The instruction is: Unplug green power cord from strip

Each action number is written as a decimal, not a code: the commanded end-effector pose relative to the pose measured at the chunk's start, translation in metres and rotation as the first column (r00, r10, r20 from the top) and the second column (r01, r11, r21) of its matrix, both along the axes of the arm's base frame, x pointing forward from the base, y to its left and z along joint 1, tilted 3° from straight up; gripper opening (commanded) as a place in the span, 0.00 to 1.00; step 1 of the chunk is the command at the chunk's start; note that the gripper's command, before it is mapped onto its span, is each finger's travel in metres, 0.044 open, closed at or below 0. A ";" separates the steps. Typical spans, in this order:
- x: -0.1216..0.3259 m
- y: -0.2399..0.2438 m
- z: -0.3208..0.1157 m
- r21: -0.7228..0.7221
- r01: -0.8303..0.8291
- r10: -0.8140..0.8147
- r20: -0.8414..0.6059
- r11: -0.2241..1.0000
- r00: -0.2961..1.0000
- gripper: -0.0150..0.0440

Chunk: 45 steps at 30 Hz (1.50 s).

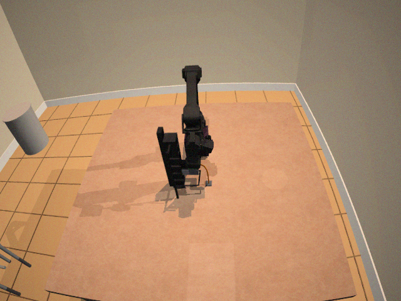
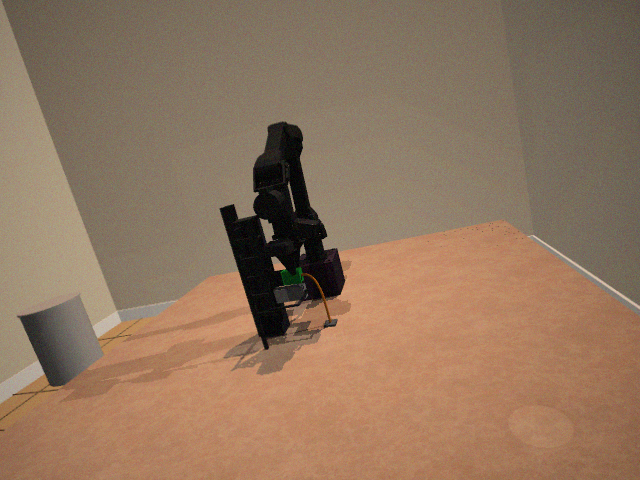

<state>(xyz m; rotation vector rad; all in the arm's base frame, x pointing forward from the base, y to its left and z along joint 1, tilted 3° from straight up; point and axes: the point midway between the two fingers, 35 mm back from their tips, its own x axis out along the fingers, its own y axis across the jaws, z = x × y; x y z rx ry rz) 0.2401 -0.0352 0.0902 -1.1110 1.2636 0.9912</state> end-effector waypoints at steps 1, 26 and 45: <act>0.005 0.019 0.002 0.042 -0.013 0.012 0.010 0.999 1.000 0.25; 0.005 0.035 0.001 0.046 -0.016 0.016 0.012 0.999 1.000 0.70; 0.015 0.094 0.015 0.052 -0.016 0.016 0.013 0.999 1.000 1.00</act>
